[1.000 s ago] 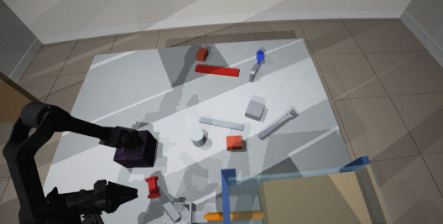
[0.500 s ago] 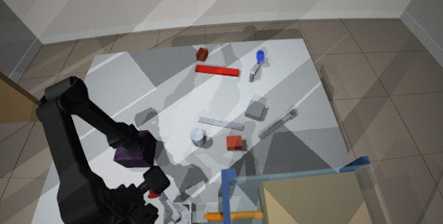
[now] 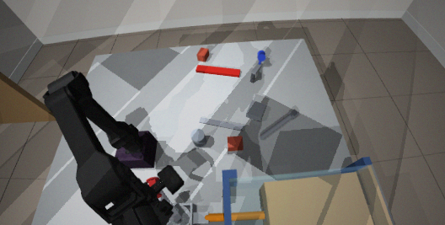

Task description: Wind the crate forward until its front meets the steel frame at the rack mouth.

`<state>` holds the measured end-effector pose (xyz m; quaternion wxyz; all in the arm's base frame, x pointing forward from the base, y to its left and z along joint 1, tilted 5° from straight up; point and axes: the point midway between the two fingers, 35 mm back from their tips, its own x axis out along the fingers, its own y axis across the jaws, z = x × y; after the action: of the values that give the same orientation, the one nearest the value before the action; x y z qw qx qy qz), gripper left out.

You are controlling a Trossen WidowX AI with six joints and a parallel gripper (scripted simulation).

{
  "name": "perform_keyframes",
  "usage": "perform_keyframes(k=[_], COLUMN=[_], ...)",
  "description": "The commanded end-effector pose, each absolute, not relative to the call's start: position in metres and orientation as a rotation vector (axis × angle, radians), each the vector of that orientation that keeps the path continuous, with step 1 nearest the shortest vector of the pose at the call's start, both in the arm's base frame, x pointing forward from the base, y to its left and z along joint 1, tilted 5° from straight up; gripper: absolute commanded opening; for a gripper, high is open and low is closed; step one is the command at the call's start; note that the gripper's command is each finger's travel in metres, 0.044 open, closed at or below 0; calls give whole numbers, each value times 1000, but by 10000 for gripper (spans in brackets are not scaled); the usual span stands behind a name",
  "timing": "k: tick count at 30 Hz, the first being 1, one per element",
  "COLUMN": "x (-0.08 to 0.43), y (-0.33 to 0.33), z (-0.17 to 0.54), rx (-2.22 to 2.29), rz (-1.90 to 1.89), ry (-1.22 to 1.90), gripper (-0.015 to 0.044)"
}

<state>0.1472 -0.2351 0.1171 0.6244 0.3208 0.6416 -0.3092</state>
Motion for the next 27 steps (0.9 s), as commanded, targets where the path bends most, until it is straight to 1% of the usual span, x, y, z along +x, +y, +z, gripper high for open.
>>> perform_keyframes(k=[1,5,9,27], x=[142,142,140,139], y=[-228,-228,-227,-225], z=[81,77,46,21], rx=[750,750,750,751], rz=[-706,-706,-707,-707], ry=[1499,1499,1499,1499], gripper=[440,440,440,440])
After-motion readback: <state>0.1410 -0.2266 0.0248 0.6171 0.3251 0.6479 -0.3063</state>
